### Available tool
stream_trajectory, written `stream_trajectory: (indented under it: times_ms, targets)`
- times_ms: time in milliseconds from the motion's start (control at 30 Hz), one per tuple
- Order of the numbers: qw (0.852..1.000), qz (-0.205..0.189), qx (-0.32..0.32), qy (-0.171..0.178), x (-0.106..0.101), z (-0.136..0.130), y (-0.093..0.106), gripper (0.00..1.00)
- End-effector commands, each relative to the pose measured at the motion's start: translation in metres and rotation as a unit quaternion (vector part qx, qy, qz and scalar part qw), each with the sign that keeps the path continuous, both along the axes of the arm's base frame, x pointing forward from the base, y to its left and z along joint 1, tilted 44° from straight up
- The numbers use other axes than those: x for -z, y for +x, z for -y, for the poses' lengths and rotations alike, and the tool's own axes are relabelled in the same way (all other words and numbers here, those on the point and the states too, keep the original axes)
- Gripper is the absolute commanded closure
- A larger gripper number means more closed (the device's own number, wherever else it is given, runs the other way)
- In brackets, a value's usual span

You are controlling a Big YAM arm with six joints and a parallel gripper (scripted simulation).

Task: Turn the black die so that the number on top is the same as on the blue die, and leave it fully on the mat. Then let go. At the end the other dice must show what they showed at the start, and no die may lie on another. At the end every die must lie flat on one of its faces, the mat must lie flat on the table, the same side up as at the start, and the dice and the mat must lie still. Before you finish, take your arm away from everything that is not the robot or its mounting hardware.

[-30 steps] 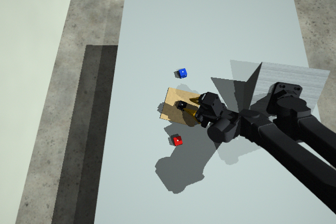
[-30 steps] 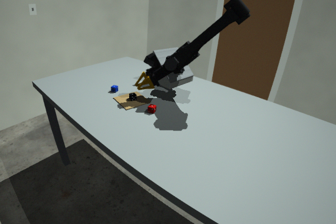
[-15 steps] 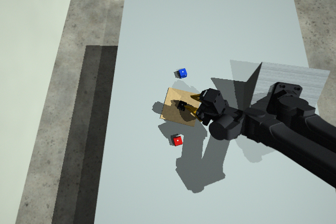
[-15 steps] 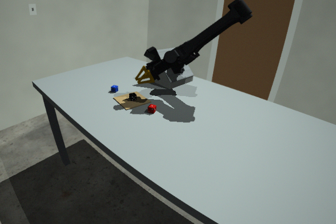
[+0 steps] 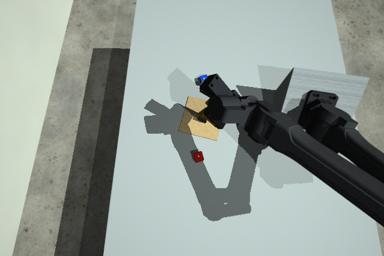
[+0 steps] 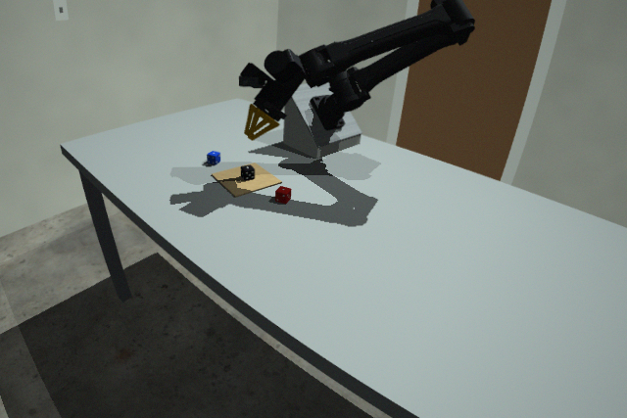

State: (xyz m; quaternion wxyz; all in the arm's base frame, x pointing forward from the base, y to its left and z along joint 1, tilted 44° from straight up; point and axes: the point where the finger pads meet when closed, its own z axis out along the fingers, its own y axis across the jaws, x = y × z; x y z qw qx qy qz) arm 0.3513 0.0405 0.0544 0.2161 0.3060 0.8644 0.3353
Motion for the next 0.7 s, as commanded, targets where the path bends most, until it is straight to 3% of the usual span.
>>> stream_trajectory:
  times_ms: [0,133,333,433,667]
  targets:
    - [0.996,-0.048,-0.079,-0.017,0.001,0.008,0.016,0.56]
    - [0.988,-0.088,-0.123,0.007,0.002,0.013,0.021,0.56]
    - [0.961,-0.169,-0.212,0.053,0.003,0.017,0.028,0.56]
    - [0.952,-0.182,-0.236,0.062,0.003,0.009,0.029,0.56]
    - [0.95,-0.19,-0.236,0.072,0.003,0.017,0.031,0.56]
